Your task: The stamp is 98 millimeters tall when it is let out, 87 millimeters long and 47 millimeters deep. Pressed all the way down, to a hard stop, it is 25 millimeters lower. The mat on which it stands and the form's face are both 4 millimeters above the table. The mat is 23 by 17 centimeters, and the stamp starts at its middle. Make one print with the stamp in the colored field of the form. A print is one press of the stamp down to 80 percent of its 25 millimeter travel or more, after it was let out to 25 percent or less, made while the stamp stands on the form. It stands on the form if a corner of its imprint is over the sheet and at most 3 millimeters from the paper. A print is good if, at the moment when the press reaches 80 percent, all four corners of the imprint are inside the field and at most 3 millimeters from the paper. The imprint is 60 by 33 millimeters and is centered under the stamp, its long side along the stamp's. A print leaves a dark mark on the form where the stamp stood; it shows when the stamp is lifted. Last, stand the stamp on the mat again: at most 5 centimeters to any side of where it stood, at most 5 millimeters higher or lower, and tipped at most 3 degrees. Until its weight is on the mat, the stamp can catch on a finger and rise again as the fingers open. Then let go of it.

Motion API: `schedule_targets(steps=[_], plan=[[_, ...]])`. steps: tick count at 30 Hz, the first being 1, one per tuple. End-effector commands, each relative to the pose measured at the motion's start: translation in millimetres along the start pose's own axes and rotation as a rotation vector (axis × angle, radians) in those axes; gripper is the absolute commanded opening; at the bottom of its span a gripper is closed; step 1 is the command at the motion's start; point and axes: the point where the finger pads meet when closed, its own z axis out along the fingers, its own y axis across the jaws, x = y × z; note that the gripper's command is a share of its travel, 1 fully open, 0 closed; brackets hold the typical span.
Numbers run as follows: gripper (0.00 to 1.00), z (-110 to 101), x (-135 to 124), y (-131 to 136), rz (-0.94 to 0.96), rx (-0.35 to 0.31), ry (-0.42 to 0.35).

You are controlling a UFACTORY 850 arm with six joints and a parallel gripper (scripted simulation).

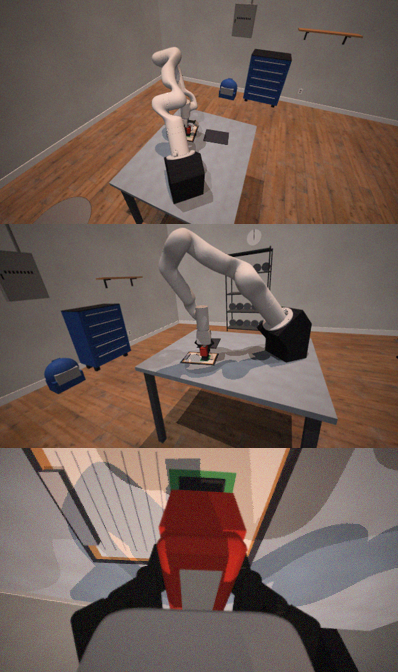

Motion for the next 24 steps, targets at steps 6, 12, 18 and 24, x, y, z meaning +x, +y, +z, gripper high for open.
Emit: schedule_targets(steps=[6,12,18,24], plan=[[0.30,5,0,0,0.000,0.001,0.000],[0.30,18,0,0,0.000,0.001,0.000],[0.30,23,0,0,0.000,0.001,0.000],[0.30,23,0,0,0.000,0.001,0.000]])
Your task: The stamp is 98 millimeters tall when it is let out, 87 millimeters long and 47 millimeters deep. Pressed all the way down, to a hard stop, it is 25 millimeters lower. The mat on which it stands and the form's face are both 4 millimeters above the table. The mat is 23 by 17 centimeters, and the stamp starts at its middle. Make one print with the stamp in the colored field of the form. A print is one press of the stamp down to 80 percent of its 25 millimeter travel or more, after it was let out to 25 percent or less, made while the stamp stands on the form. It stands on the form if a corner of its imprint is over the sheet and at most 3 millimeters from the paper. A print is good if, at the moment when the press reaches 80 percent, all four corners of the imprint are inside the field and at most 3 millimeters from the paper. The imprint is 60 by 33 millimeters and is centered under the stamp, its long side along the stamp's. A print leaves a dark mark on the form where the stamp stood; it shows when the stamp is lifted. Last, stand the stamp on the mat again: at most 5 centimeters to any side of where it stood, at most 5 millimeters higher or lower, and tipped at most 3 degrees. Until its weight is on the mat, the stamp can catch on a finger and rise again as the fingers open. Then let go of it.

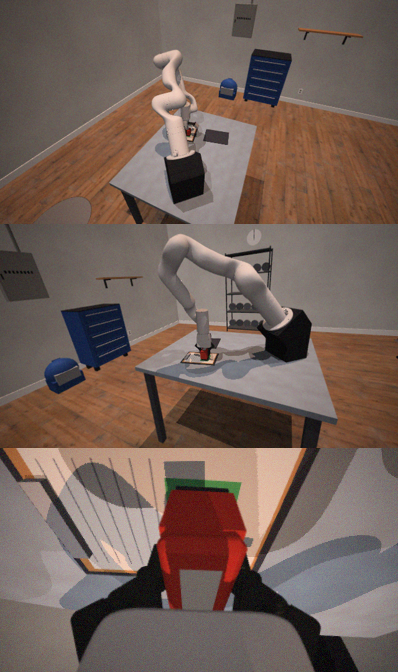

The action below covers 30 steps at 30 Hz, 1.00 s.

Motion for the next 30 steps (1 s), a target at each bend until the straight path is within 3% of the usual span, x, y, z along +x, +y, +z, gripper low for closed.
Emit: schedule_targets(steps=[1,9,18,30], plan=[[0.30,0,0,0,0.000,0.000,0.000],[0.30,-3,0,0,0.000,0.000,0.000],[0.30,-24,0,0,0.000,0.000,0.000],[0.30,-26,0,0,0.000,0.000,0.000]])
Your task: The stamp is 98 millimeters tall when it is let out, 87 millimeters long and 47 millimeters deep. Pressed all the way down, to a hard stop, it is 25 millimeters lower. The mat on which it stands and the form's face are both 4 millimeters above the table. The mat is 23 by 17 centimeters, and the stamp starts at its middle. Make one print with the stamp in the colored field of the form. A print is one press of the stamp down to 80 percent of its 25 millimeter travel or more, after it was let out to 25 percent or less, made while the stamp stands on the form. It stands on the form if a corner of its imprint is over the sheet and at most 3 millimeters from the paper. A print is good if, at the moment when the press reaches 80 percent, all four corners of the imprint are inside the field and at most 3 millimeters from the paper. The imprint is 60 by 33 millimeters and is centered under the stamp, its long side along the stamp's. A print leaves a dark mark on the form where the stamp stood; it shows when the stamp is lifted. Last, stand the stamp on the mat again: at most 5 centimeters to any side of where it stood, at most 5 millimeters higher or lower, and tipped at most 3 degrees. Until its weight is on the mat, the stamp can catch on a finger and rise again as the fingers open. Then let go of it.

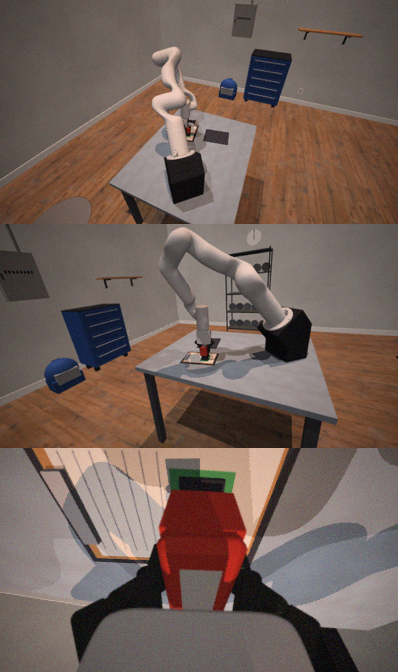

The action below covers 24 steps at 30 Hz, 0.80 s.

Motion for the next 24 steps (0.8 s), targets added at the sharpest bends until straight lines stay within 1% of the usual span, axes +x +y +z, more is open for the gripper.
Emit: schedule_targets(steps=[1,6,8,10,14,16,24], plan=[[0.30,0,0,0,0.000,0.001,0.000],[0.30,-1,0,0,0.000,0.001,0.000],[0.30,-7,0,0,0.000,0.001,0.000],[0.30,-7,0,0,0.000,0.001,0.000],[0.30,-32,0,0,0.000,0.001,0.000],[0.30,-38,0,0,0.000,0.001,0.000],[0.30,-38,0,-1,-0.001,0.001,0.000]])
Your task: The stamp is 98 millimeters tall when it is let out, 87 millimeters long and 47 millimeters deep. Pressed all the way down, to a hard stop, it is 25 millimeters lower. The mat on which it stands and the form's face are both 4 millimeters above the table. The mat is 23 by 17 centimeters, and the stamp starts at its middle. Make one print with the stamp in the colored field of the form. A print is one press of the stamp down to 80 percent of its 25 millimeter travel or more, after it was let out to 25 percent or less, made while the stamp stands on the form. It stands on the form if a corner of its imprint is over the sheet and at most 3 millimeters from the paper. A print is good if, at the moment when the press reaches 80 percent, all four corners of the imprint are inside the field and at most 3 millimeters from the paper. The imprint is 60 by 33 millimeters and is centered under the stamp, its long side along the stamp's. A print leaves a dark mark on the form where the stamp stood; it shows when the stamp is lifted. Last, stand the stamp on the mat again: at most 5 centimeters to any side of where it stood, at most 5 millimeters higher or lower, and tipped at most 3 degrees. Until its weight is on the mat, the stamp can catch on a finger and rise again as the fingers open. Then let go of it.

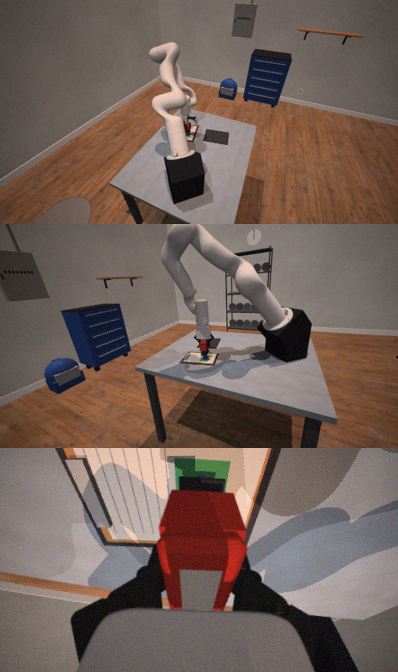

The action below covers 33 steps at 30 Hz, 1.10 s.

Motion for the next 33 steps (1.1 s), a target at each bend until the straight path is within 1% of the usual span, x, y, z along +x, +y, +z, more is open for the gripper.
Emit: schedule_targets(steps=[1,3,4,5,6,7,8,13,18,20,21,22,23,27,31,33], plan=[[0.30,0,4,-3,-0.004,0.001,0.000],[0.30,0,4,-3,-0.004,0.001,0.000],[0.30,2,11,-7,-0.012,0.003,0.001],[0.30,5,25,-15,-0.026,0.005,0.002],[0.30,8,44,-24,-0.044,0.007,0.003],[0.30,11,69,-34,-0.067,0.009,0.005],[0.30,11,81,-35,-0.093,0.010,0.006],[0.30,4,156,-36,-0.204,0.004,0.003],[0.30,-1,231,-35,-0.224,0.001,0.000],[0.30,-1,231,-35,-0.224,0.001,0.000],[0.30,-1,275,-37,-0.224,0.001,0.000],[0.30,-1,285,-38,-0.224,0.001,0.000],[0.30,0,292,-39,-0.224,0.001,0.000],[0.30,0,296,-40,-0.224,0.001,0.000],[0.30,5,316,-45,-0.224,0.001,0.000],[0.30,6,322,-46,-0.224,0.001,0.000]])
